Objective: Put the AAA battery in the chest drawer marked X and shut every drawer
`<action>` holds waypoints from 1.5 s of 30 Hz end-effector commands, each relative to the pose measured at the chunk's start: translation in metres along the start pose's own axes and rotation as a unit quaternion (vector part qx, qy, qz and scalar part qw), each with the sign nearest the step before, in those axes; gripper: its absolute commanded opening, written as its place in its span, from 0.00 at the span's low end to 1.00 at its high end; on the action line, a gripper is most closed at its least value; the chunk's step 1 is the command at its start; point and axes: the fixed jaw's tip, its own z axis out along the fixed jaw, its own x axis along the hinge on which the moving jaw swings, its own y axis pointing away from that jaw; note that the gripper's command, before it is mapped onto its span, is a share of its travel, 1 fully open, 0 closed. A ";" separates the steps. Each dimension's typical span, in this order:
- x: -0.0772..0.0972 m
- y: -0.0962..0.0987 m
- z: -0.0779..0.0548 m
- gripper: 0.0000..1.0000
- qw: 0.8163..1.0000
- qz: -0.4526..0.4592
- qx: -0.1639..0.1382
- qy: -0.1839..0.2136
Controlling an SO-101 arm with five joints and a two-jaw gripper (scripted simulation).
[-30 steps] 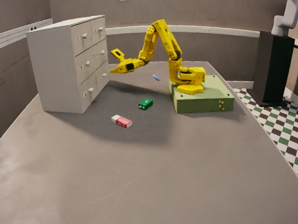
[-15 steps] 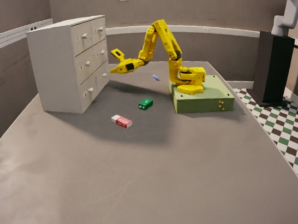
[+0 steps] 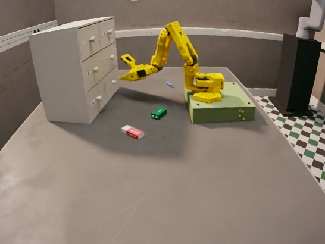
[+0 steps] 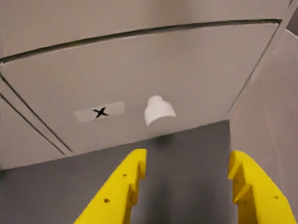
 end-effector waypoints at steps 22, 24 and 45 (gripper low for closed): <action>0.004 0.006 0.017 0.21 1.000 0.000 -0.009 0.001; 0.004 0.006 0.017 0.21 1.000 0.000 -0.009 0.001; 0.006 0.010 0.032 0.21 1.000 -0.002 -0.014 0.001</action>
